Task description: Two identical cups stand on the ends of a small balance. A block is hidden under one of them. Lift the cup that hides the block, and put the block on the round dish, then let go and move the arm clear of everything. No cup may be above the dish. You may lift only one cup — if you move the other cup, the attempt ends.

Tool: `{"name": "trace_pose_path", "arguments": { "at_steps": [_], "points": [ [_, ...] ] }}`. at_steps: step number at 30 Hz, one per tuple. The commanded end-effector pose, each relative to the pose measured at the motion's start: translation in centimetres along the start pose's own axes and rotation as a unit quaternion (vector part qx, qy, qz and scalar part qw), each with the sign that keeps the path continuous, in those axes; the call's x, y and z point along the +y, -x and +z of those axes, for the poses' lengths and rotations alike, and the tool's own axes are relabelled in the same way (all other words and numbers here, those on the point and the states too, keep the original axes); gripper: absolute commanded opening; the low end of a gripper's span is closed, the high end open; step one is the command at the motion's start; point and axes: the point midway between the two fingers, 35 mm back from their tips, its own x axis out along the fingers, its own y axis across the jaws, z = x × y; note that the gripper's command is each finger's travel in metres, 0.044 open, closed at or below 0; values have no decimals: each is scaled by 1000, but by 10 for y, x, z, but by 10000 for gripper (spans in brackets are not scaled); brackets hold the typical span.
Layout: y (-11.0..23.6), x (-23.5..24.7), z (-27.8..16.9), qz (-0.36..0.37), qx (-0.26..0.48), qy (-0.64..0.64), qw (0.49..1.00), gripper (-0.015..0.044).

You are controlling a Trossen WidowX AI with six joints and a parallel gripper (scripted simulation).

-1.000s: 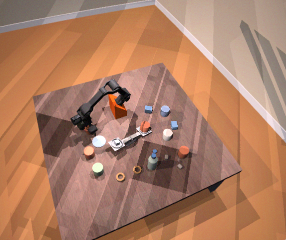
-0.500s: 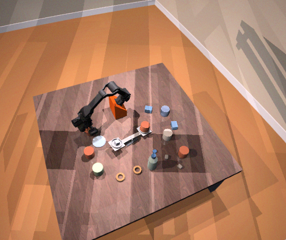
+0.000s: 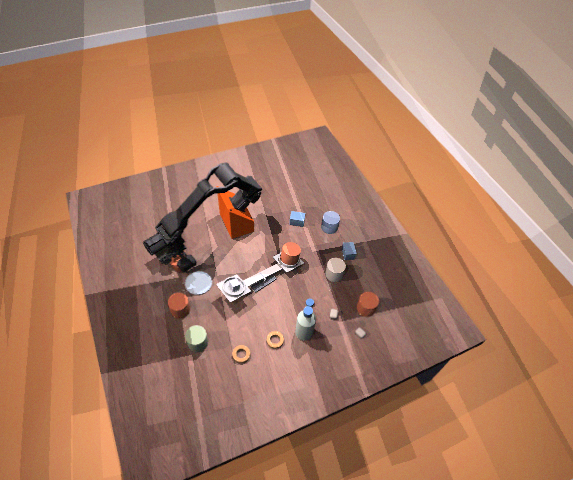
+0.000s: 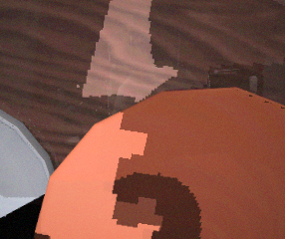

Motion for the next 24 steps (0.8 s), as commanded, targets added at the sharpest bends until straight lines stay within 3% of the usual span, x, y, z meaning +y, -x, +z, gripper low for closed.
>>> {"name": "trace_pose_path", "arguments": {
  "at_steps": [1,4,9,15,22,24],
  "points": [
    [1,0,0,0,0,1,1000,368],
    [8,0,1,1,-1,1,1000,440],
    [53,0,1,3,-2,-2,1000,440],
    [55,0,1,3,-2,-2,1000,440],
    [67,27,2,-12,-17,20,1000,260],
    [72,40,1,-13,-20,20,1000,260]
  ]
}}
